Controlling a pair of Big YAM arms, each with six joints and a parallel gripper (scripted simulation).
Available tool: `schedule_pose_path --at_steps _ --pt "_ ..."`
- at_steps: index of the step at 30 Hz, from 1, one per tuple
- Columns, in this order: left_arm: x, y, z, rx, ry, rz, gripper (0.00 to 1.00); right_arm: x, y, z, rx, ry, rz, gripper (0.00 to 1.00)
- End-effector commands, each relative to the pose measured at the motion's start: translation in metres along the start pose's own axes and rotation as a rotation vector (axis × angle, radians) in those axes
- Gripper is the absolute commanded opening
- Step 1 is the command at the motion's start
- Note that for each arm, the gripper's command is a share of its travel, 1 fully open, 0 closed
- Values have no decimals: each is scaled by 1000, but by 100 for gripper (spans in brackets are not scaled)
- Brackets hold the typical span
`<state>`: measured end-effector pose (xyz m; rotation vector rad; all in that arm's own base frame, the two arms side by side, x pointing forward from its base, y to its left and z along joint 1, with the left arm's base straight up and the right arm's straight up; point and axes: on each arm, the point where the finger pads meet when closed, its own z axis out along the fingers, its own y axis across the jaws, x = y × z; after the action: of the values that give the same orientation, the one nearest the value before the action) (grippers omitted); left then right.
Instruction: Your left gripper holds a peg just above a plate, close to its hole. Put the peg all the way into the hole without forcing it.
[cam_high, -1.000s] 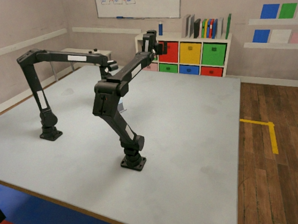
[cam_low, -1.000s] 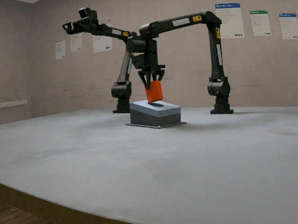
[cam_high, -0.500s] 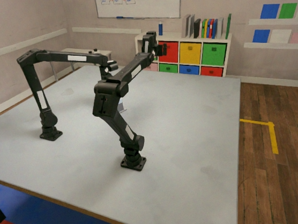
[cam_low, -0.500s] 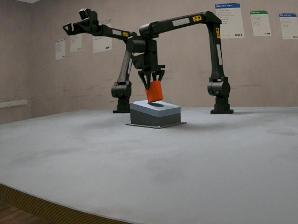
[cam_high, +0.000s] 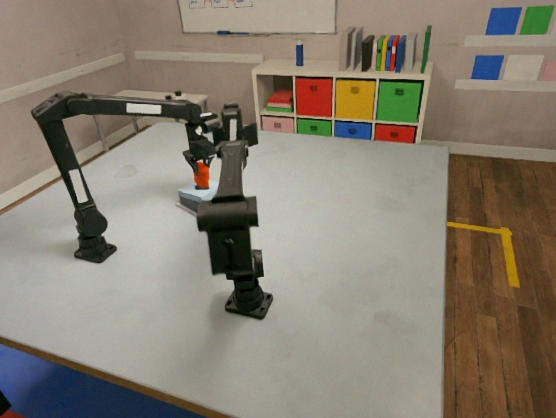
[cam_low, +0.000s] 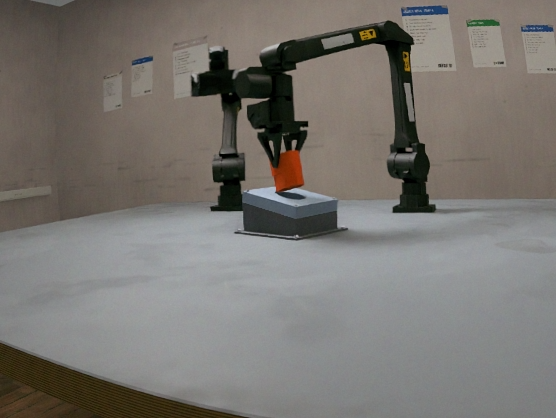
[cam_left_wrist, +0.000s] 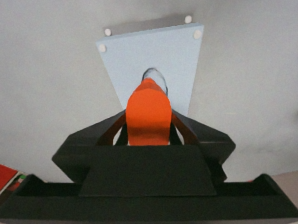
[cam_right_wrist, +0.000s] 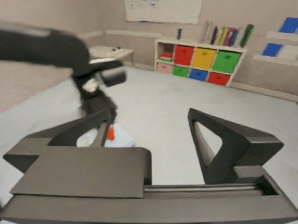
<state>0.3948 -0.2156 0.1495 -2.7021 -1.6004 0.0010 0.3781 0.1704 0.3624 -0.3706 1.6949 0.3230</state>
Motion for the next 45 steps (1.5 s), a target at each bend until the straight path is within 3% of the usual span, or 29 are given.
schedule_pose_path --at_steps 1,9,11,15,19,22,23,28,33,36,40,45 --pt "0 7 -12 -32 -2 0 46 13 38 -23 -84 -7 -15 100" --pt "0 9 -13 -35 -2 0 46 63 90 -57 -236 26 -42 100" --pt "0 9 -13 -36 -2 0 46 45 95 -61 -251 -15 -39 100" --pt "0 9 -13 -37 -2 0 46 45 93 -61 -246 -15 -38 100" --pt "0 9 -14 -37 -2 0 1 49 93 -57 -243 -2 -39 100" --pt "0 15 -36 -74 -2 0 35 49 93 -57 -243 -2 -39 100" --pt "0 15 -39 -74 -2 0 40 49 93 -57 -243 -2 -39 100" --pt "0 13 -60 -74 -2 0 40 49 93 -57 -243 -2 -39 100" --pt "0 13 -60 -74 -2 0 40 49 93 -57 -243 -2 -39 100" --pt "8 10 -41 -46 -21 -8 40 49 93 -57 -243 -2 -39 100" --pt "15 13 -30 -53 -127 -41 40 49 93 -57 -243 -2 -39 100" --pt "17 5 -5 -33 -343 -105 40 49 93 -57 -243 -2 -39 100"
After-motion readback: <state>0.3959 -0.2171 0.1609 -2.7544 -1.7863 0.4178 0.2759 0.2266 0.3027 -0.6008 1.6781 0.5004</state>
